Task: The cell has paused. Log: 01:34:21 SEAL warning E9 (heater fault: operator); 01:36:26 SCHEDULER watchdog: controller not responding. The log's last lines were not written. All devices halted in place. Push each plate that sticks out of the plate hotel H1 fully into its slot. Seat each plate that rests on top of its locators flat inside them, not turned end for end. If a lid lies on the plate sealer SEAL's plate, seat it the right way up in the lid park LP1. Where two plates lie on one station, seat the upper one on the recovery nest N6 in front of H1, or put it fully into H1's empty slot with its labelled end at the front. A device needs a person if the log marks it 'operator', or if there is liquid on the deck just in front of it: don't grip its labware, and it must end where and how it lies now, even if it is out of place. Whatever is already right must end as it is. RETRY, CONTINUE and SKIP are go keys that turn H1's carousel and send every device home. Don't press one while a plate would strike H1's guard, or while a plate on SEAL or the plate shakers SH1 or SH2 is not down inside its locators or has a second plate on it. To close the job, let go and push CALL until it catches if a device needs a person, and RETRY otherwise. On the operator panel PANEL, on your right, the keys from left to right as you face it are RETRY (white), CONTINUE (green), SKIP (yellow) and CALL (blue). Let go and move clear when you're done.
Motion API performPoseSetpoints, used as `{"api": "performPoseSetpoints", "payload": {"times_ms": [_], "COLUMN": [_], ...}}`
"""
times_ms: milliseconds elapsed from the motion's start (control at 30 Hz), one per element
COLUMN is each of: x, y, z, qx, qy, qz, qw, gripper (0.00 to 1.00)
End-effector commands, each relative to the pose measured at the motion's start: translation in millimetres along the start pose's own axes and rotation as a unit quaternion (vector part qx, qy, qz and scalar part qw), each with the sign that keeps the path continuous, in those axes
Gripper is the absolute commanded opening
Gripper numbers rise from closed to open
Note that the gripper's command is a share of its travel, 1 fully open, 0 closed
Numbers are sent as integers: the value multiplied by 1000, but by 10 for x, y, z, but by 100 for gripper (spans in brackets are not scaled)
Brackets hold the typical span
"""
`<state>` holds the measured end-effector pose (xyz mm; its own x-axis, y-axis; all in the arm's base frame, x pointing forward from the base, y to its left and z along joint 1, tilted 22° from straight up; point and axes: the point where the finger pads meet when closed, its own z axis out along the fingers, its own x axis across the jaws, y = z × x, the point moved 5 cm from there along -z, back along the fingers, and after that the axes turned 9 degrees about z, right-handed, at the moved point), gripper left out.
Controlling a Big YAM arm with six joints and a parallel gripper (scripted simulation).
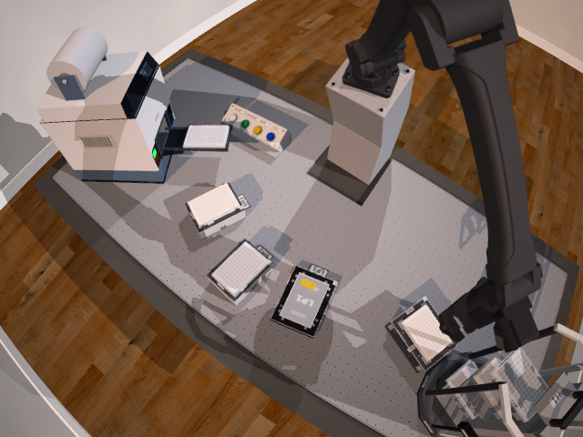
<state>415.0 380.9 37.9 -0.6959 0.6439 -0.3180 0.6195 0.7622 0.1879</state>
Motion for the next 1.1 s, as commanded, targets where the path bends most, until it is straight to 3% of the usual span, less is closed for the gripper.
{"api": "performPoseSetpoints", "payload": {"times_ms": [0, 167, 200, 233, 300, 633, 733, 767, 833, 867, 1067], "x": [-41, -6, 58, 73, 8, -23, 1, -69, -90, -47, -37], "y": [83, 99, 32, 42, 108, 215, 198, 29, 150, 190, 206], "z": [-245, -345, -160, -197, -463, -808, -768, -532, -856, -924, -1109], "qx": [-13, -16, 4, 3, -17, -30, -24, 7, -22, -27, -31], "qy": [-2, -1, 0, 0, -1, -1, -1, -2, -2, -1, -1], "qz": [10, 7, 1, 0, 6, 10, 8, 12, 15, 12, 12], "qw": [1000, 1000, 1000, 1000, 1000, 999, 1000, 1000, 1000, 1000, 999], "gripper": [100, 100, 100, 100, 100, 100, 100, 100, 100, 100, 100]}}
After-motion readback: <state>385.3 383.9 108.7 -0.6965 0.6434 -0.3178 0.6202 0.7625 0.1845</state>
